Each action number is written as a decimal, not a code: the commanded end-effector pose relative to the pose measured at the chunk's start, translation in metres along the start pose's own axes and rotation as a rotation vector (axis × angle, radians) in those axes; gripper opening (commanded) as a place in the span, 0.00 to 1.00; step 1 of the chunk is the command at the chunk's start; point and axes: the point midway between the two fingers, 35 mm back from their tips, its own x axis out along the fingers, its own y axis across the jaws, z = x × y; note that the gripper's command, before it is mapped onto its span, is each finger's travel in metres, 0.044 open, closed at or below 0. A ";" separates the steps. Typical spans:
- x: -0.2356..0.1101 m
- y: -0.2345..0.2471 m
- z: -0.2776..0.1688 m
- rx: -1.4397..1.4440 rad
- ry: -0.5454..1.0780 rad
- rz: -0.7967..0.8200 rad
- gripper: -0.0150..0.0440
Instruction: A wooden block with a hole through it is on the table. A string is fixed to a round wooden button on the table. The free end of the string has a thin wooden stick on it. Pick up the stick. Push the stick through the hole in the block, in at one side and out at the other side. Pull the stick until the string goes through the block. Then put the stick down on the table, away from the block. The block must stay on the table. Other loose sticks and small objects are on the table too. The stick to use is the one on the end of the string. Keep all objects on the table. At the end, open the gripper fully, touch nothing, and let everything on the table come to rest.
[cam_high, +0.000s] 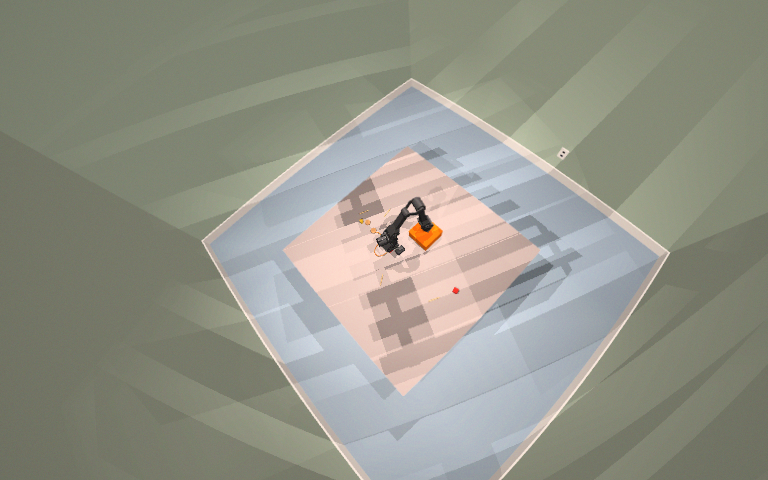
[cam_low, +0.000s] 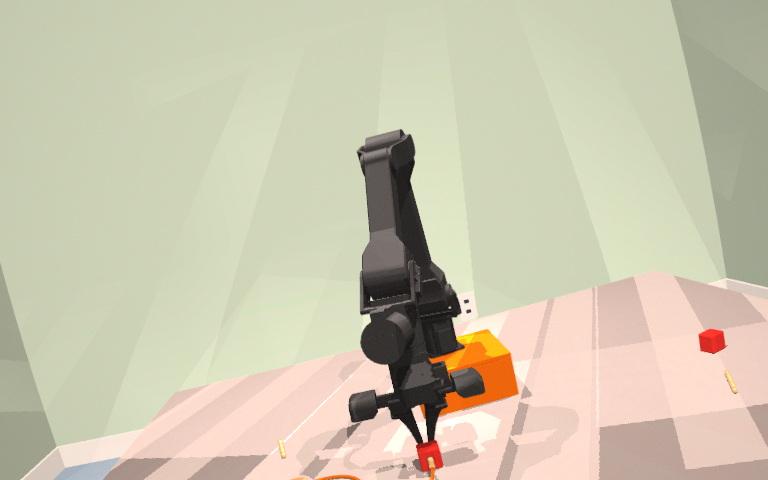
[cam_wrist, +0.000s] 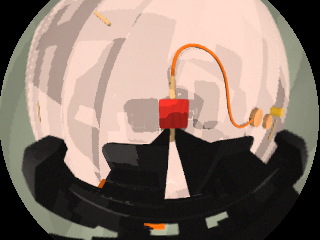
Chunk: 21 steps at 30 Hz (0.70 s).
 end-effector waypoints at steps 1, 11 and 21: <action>0.001 0.001 -0.006 -0.001 0.002 0.001 0.25; 0.001 0.001 -0.018 0.000 0.003 -0.001 0.25; 0.000 0.001 -0.029 -0.001 0.004 -0.003 0.25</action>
